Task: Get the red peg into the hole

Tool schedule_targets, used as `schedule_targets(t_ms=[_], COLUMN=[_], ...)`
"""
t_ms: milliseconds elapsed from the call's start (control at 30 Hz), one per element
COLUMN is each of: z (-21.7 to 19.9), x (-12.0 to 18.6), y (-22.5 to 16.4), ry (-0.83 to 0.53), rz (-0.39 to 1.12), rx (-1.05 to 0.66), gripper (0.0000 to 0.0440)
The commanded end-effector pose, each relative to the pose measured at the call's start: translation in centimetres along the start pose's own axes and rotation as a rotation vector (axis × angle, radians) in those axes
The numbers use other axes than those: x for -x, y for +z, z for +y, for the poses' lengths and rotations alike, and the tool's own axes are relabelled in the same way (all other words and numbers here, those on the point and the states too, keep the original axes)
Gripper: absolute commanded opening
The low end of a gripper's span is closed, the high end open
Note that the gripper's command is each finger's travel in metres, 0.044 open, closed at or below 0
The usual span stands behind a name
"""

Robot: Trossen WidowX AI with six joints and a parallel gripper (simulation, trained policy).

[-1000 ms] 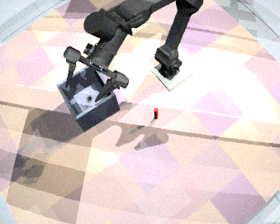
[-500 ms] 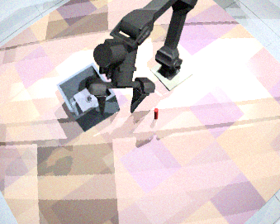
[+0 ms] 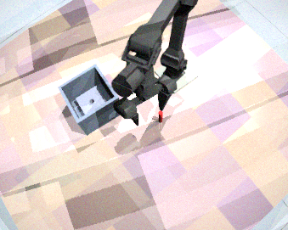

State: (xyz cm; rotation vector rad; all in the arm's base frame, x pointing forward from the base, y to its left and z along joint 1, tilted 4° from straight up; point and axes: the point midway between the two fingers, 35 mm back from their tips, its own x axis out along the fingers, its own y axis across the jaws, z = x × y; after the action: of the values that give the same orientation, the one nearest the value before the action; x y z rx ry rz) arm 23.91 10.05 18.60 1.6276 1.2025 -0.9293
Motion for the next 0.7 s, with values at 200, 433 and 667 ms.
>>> schedule_targets(t_ms=[200, 433, 667], z=[-4.0, -6.1, -7.8], x=[-2.4, -3.7, -5.6], y=[0.9, 1.8, 3.2], ry=[-0.202, -0.301, -0.367], rz=[-0.069, -0.098, -0.116], rx=[0.100, 0.154, 0.173], gripper=[0.0440, 0.0440, 0.0440])
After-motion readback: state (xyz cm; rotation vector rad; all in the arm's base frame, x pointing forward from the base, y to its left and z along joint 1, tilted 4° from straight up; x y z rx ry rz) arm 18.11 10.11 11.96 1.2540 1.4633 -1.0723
